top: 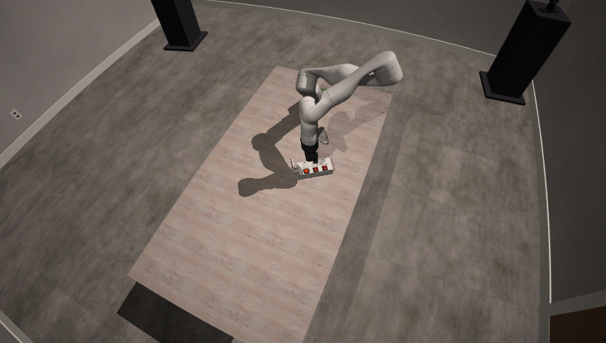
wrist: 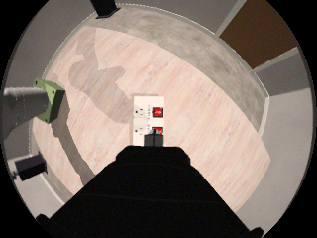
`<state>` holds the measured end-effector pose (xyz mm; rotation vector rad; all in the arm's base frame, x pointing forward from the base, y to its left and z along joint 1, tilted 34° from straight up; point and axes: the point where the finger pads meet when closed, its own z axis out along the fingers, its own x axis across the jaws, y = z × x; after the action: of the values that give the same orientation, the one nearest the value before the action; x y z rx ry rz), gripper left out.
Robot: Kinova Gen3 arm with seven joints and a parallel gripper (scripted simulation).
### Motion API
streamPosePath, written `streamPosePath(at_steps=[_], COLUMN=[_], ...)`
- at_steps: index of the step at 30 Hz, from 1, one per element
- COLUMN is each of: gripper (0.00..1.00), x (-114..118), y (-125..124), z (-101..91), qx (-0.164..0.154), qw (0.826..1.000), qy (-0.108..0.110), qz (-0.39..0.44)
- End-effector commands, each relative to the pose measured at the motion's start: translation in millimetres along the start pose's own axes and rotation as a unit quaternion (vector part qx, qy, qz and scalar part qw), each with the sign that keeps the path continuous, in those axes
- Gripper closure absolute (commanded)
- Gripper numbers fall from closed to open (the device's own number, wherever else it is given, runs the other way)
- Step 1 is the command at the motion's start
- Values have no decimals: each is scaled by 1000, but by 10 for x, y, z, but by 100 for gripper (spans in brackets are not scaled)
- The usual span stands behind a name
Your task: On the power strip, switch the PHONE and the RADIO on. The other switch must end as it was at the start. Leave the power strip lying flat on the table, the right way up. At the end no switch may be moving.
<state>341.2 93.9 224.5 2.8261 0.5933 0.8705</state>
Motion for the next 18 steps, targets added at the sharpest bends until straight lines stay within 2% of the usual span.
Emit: streamPosePath(at_steps=[1, 18], gripper=[100, 100], x=[-1, 1], y=[3, 2], z=[10, 165], qx=[0, 0], qw=[1000, 1000], qy=[0, 0], qz=[1, 1])
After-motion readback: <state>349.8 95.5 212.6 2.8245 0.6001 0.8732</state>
